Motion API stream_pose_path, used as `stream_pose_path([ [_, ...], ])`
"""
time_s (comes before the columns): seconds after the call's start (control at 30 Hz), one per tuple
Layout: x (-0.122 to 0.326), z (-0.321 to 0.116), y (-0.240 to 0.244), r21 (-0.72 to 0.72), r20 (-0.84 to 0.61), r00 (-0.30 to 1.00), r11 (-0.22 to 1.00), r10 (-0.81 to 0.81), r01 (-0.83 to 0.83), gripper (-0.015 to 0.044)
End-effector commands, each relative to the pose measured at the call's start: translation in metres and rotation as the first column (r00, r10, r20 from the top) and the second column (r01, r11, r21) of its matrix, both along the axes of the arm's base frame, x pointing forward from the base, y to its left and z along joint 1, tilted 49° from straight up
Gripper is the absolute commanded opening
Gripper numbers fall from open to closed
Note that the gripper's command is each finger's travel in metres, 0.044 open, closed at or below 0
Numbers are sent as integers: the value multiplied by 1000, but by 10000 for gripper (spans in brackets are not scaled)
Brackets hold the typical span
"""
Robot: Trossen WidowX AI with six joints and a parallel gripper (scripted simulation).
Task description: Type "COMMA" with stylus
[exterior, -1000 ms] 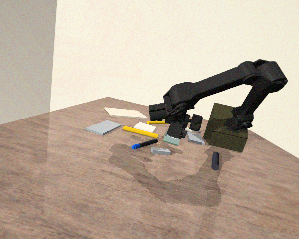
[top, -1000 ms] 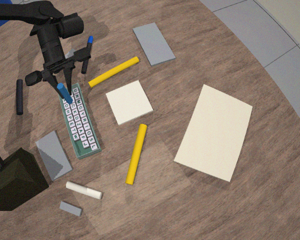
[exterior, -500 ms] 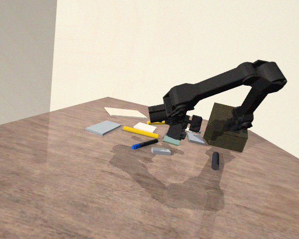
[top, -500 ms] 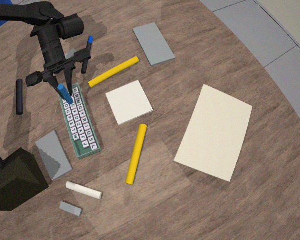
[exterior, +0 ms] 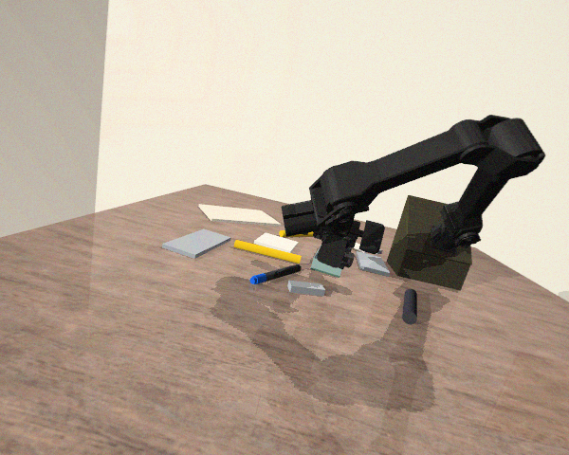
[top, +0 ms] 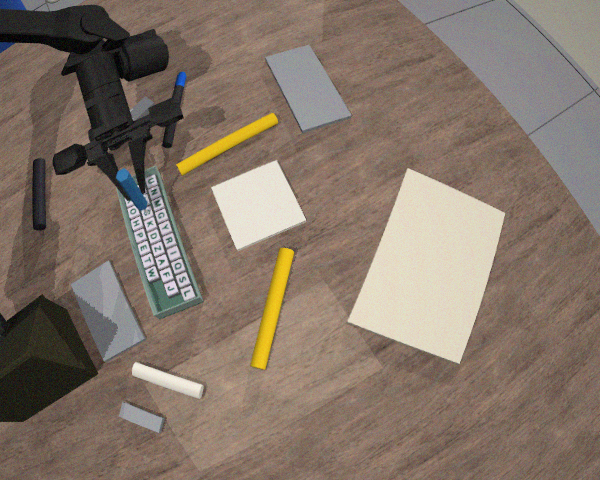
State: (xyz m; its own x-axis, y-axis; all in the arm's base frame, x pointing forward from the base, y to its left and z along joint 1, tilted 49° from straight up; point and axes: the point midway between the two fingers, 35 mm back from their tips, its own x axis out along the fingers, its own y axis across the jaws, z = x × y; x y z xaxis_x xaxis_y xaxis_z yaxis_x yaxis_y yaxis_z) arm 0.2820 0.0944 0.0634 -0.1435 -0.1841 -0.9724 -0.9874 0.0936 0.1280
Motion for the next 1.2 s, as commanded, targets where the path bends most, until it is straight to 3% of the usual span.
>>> stream_pose_path([
  [0.0, -1, -1, 0, 2, -7, 1000, 1000, -4, 4, 81],
  [0.6, 0, 21, -28, 1, -11, 1000, 1000, -14, 14, 84],
  [0.7, 0, 21, -28, 1, -11, 1000, 1000, -14, 14, 64],
  [0.8, -4, 23, -27, 1, -9, 1000, 1000, -13, 13, 0],
  [1.17, -18, 30, -18, -1, -2, 1000, 1000, -5, 5, 0],
])
